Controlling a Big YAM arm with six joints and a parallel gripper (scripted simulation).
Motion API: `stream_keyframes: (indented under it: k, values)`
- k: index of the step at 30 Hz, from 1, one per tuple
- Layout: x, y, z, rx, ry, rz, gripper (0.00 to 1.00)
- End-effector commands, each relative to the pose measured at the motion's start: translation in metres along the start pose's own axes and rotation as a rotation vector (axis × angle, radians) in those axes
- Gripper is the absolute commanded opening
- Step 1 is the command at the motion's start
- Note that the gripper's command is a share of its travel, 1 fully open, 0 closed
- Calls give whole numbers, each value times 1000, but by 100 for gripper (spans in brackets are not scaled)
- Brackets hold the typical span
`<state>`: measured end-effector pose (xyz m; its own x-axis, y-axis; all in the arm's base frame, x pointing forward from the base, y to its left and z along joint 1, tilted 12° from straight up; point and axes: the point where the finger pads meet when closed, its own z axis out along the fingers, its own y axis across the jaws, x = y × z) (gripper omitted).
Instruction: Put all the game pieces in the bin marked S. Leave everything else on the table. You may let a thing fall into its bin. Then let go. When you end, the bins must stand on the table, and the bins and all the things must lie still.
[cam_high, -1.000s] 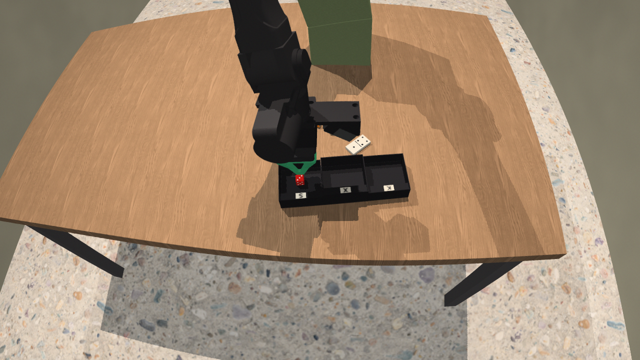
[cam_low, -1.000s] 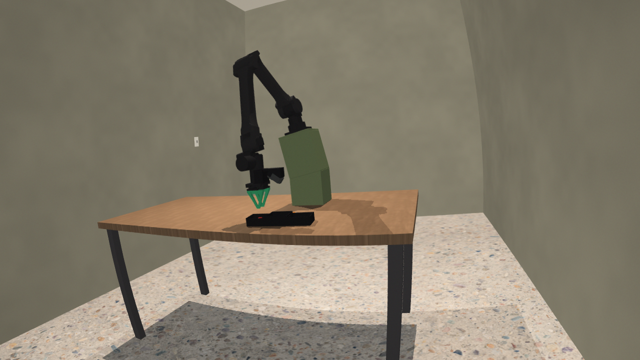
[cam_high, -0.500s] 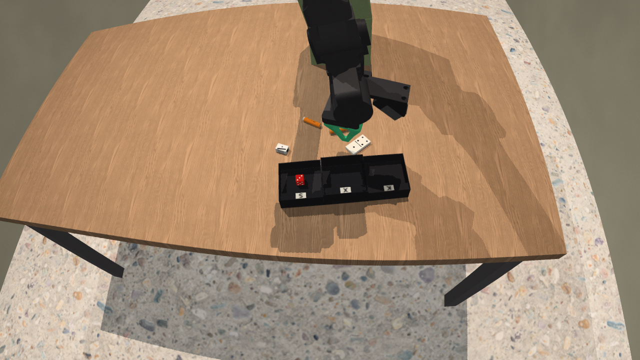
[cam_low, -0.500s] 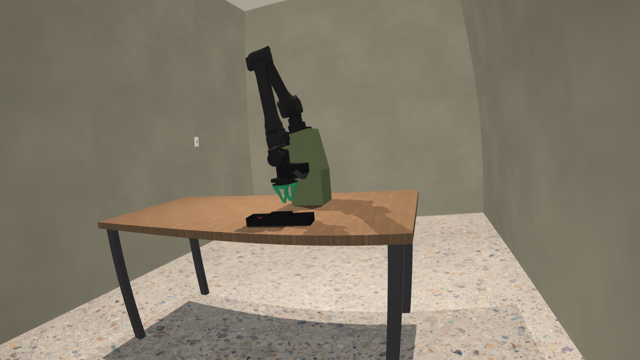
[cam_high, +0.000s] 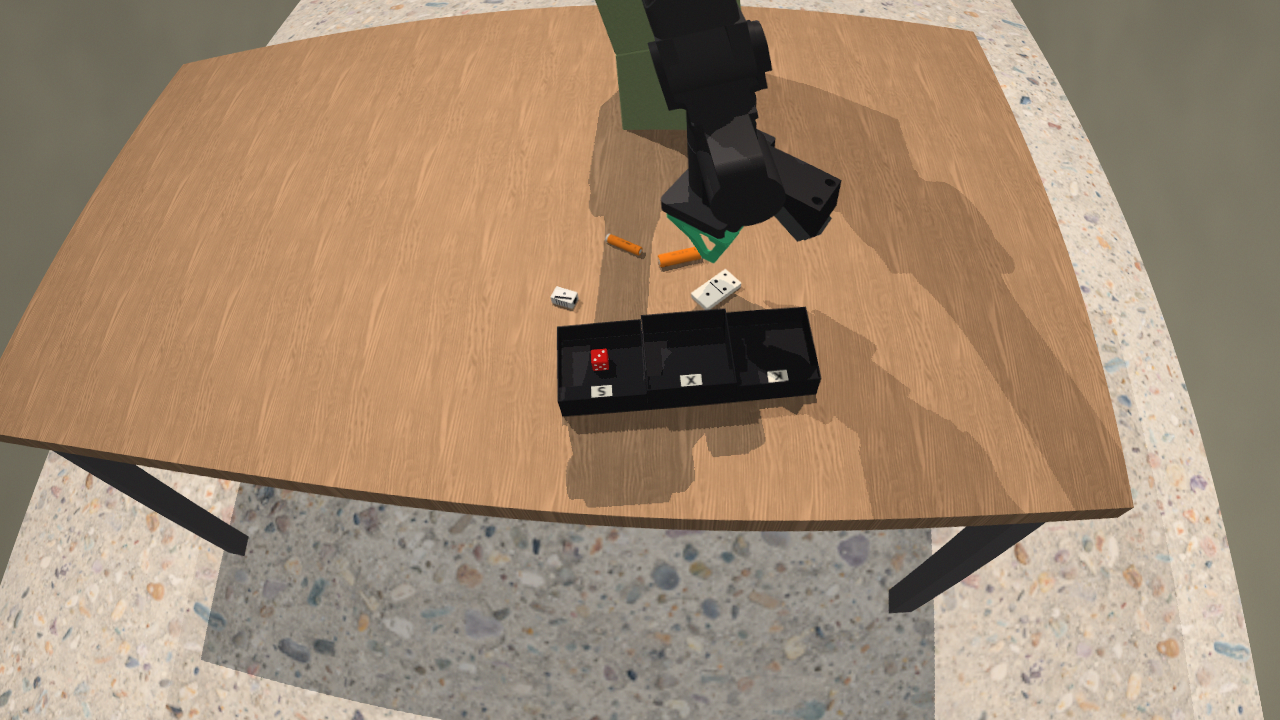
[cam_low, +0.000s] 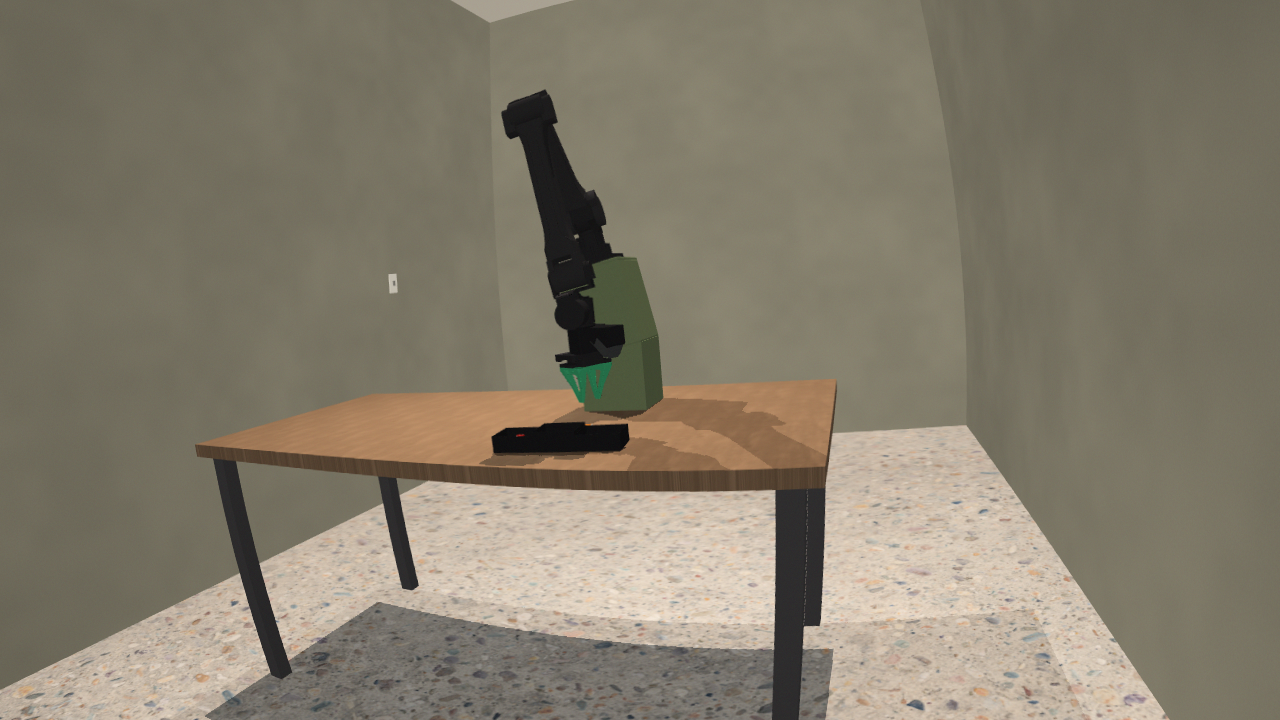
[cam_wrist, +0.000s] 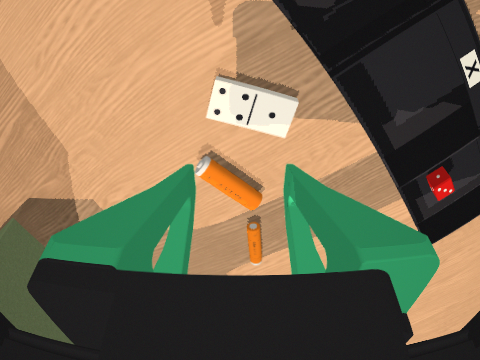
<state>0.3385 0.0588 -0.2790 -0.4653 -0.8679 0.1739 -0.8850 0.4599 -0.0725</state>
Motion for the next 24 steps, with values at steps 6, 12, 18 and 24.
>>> stream_keyframes:
  k: [6,12,18,24]
  values:
    - [-10,-8,-7,7,-10,287,40]
    - [-10,-8,-7,1,-4,428,40]
    - [-9,-8,-7,-7,0,583,40]
    - [-6,-10,-5,-12,3,735,40]
